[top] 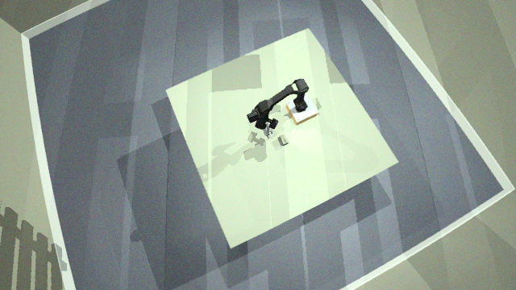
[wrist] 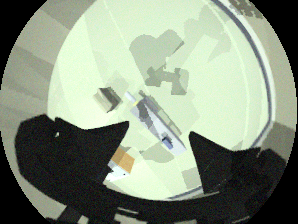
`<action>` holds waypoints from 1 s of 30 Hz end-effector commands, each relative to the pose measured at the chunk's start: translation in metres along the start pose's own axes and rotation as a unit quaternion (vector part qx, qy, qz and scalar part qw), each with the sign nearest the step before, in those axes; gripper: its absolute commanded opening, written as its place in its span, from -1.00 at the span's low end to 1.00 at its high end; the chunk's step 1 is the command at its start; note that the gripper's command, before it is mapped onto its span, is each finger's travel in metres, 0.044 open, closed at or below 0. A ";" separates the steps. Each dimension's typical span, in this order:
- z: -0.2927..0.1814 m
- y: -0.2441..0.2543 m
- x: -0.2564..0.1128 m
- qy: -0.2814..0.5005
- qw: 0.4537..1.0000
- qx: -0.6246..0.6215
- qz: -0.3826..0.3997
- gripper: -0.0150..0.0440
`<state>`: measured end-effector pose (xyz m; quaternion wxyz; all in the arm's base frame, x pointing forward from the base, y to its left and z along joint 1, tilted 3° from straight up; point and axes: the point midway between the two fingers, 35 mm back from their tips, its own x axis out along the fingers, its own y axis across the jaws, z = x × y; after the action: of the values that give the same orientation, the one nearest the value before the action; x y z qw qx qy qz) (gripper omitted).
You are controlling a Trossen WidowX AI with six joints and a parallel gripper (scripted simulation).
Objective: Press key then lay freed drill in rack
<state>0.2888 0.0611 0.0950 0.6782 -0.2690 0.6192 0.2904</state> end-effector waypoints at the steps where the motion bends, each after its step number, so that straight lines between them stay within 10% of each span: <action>1: 0.028 0.052 0.037 0.006 0.962 -0.271 0.011 1.00; 5: 0.041 0.085 0.055 0.004 0.907 -0.421 0.014 1.00; 30: 0.039 0.083 0.068 0.004 0.905 -0.424 0.014 1.00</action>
<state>0.2619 0.1535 0.0399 0.5013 -0.5233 0.4384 0.5317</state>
